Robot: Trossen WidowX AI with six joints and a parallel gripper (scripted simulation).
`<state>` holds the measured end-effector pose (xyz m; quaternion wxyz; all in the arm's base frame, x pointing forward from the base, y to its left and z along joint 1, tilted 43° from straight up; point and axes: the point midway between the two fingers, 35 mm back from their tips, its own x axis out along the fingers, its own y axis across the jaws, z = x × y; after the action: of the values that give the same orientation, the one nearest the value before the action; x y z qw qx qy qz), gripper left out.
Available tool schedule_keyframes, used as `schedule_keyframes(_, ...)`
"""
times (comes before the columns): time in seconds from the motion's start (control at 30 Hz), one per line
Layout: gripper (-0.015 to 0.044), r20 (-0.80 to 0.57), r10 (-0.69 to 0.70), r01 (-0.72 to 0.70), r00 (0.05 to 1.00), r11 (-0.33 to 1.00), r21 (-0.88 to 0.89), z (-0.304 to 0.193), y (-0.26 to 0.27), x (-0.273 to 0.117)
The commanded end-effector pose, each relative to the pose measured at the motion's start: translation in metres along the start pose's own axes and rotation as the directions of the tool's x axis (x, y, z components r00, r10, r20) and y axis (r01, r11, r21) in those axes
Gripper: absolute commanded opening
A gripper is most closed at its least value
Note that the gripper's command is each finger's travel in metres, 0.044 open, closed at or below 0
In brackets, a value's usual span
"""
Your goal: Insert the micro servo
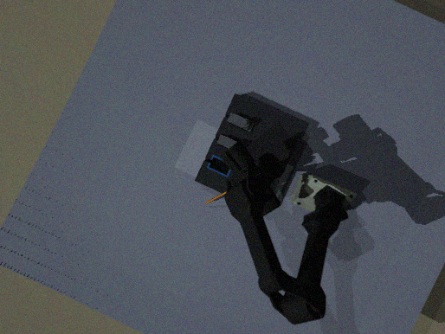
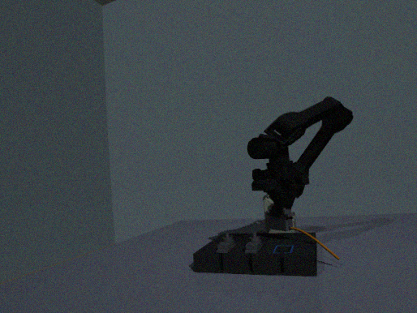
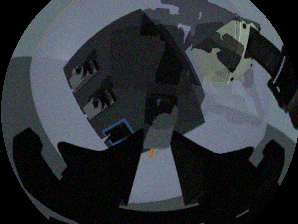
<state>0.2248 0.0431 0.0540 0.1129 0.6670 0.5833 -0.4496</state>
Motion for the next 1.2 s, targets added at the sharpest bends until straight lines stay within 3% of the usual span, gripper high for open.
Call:
schedule_keyframes(0.0,0.0000,-0.004,0.003,-0.002,1.000,0.994,0.106,-0.001,0.000,-0.001)
schedule_keyframes(0.4,0.0000,-0.004,0.003,0.000,1.000,0.866,0.500,-0.001,0.000,-0.001)
schedule_keyframes(0.8,0.0000,-0.004,0.002,0.001,1.000,0.588,0.809,-0.001,0.000,-0.001)
schedule_keyframes(1.17,0.0000,-0.004,0.003,0.002,1.000,0.546,0.838,-0.008,0.011,-0.001)
